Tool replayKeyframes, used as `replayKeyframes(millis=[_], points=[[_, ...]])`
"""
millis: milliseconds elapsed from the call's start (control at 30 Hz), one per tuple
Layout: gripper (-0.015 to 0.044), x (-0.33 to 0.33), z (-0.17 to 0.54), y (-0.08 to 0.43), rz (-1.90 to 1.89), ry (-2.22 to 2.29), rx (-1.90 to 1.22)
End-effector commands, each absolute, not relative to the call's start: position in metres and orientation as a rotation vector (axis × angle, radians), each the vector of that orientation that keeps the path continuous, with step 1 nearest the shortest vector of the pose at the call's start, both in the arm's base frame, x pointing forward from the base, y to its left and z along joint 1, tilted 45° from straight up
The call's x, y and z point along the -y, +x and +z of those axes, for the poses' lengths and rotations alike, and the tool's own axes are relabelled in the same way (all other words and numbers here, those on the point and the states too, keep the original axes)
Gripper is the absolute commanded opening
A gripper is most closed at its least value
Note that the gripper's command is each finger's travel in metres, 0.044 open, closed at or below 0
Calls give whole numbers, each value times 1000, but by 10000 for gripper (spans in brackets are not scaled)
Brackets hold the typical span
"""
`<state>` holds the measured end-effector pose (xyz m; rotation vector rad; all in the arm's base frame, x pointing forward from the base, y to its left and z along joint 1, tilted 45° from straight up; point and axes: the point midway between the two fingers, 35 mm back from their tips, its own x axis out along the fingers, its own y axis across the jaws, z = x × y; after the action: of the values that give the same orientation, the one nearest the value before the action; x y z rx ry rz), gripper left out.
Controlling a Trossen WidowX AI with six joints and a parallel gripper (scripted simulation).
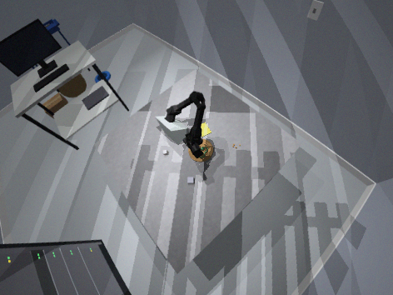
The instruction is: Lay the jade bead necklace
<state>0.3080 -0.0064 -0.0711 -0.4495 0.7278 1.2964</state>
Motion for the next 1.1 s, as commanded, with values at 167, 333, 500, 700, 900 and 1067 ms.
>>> replayKeyframes(millis=[167,333,500,700,900,1067], points=[[120,4,-74,309,1296,-455,-726],[120,-1,-79,310,1296,-454,-728],[120,-7,-85,311,1296,-454,-730],[120,-14,-92,312,1296,-453,-731],[120,-18,-96,312,1297,-453,-732],[94,-16,-95,314,1296,-466,-731]])
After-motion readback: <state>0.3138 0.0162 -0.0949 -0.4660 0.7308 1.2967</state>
